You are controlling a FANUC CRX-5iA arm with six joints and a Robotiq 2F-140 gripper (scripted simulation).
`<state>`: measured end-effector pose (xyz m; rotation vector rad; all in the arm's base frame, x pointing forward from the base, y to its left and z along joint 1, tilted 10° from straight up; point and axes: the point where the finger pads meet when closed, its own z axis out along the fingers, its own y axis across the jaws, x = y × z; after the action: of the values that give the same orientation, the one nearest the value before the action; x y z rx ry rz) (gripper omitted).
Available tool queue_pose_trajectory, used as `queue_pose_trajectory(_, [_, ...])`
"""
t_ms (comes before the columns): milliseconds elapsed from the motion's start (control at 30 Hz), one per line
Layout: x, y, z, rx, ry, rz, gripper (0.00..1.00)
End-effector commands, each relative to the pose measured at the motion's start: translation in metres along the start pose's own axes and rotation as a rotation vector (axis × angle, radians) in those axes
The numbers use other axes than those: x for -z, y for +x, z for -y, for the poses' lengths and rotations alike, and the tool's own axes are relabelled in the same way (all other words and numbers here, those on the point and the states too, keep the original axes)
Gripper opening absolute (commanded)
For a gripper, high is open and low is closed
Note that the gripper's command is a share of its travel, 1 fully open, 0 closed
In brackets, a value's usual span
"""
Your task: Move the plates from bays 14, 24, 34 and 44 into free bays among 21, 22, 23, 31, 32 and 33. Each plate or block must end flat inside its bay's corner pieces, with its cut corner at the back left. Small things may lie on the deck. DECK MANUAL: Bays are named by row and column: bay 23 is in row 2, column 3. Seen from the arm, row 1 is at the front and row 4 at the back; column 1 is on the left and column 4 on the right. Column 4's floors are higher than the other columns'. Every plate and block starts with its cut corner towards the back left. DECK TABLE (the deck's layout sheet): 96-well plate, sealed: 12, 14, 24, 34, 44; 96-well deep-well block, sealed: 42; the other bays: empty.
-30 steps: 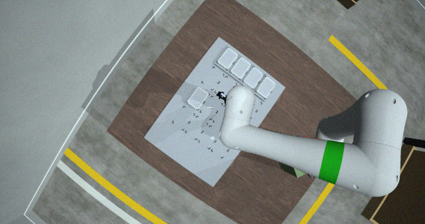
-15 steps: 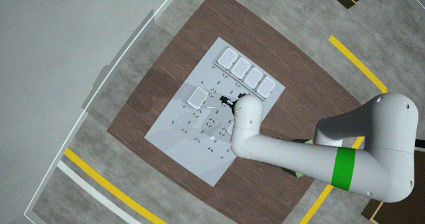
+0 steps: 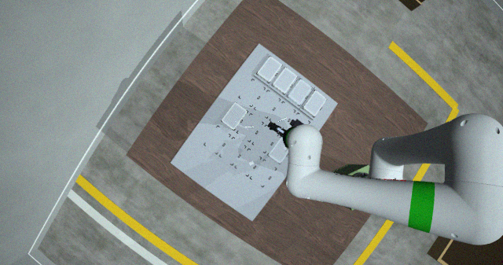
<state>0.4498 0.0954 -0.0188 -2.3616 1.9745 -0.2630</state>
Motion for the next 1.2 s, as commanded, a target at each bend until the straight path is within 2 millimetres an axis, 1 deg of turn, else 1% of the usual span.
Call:
queue_pose_trajectory(0, [0.001,-0.004,-0.019,0.0,0.003,-0.001,1.0])
queue_pose_trajectory(67, [0.001,-0.004,-0.019,0.0,0.003,-0.001,1.0])
queue_pose_trajectory(533, [-0.001,-0.016,-0.073,0.0,0.003,-0.001,1.0])
queue_pose_trajectory(1167, [-0.001,-0.016,-0.073,0.0,0.003,-0.001,1.0])
